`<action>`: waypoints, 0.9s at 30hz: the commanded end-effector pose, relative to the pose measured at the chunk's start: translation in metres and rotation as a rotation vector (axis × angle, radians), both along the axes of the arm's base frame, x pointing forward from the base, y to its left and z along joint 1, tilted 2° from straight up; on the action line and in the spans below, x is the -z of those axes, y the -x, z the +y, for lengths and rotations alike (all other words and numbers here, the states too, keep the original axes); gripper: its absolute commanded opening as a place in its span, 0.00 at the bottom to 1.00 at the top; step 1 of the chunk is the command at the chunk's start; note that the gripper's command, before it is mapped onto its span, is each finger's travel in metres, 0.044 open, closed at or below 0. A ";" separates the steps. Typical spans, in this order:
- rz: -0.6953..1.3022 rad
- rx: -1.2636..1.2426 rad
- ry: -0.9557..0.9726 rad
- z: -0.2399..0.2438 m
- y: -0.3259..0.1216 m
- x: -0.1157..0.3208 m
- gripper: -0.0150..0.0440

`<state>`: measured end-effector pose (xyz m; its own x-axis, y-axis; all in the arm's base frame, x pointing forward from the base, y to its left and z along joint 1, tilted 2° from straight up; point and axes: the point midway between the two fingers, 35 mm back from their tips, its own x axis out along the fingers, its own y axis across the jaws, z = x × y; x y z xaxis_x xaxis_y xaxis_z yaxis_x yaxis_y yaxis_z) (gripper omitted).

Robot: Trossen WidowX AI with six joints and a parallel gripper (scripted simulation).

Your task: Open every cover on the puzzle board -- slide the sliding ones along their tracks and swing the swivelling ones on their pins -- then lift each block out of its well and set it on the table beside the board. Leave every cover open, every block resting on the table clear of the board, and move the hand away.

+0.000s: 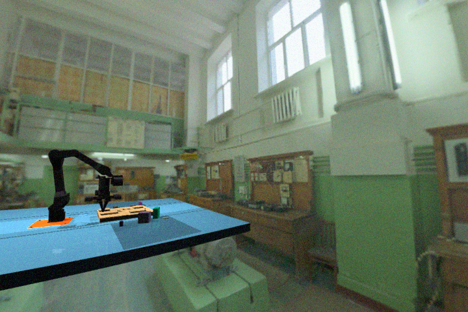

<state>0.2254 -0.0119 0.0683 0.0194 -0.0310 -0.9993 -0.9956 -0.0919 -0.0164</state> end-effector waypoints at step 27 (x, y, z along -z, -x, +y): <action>-0.005 -0.003 0.004 0.000 0.000 -0.040 0.25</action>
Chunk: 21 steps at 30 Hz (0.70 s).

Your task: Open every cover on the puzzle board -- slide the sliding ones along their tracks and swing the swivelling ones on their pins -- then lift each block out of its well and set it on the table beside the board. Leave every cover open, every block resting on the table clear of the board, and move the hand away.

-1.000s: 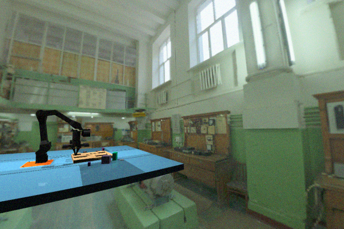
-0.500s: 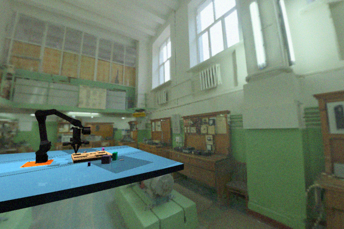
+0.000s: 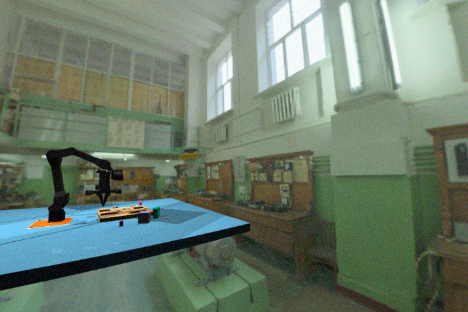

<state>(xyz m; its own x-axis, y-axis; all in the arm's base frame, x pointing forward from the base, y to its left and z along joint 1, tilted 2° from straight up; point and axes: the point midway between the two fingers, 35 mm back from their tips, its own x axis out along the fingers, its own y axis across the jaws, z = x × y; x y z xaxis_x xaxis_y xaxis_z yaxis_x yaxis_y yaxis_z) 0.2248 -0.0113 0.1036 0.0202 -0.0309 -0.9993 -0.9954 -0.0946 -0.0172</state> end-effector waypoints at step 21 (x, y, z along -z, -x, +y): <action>-0.042 0.900 -0.017 -0.048 -0.098 -0.028 0.25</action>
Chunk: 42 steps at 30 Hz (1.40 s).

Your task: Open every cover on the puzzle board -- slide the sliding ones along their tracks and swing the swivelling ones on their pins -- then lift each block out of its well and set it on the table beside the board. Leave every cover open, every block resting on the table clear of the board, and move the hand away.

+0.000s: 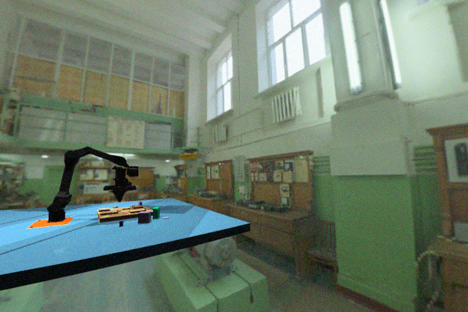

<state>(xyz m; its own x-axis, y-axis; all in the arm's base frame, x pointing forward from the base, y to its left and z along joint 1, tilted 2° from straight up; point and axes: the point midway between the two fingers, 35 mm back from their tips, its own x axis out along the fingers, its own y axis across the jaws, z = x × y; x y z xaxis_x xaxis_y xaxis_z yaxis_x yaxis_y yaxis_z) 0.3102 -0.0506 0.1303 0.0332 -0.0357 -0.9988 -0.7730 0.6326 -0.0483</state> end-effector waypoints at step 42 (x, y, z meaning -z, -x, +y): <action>-0.038 0.789 -0.019 -0.060 -0.073 0.003 0.25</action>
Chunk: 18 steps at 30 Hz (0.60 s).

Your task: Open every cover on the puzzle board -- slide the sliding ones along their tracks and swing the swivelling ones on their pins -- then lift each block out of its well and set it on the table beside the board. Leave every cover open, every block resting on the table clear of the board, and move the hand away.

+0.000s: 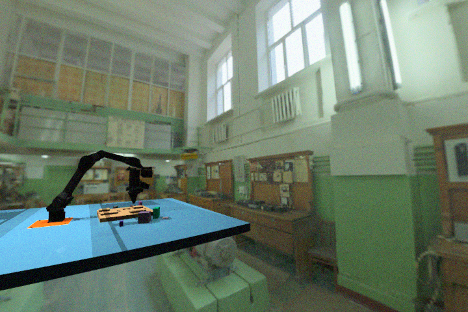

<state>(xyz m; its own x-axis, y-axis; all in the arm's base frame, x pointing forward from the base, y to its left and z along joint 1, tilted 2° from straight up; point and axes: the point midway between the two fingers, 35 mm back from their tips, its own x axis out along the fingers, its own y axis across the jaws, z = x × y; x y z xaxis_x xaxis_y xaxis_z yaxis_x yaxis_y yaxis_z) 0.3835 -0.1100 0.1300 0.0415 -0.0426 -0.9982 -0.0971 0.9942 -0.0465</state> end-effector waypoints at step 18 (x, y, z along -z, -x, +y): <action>0.002 0.004 0.003 -0.002 -0.002 0.020 0.25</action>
<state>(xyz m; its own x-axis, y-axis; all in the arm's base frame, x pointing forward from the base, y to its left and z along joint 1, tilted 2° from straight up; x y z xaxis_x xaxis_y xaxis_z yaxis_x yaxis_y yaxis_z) 0.3861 -0.1115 0.1143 0.0460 -0.0440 -0.9980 -0.0950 0.9943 -0.0482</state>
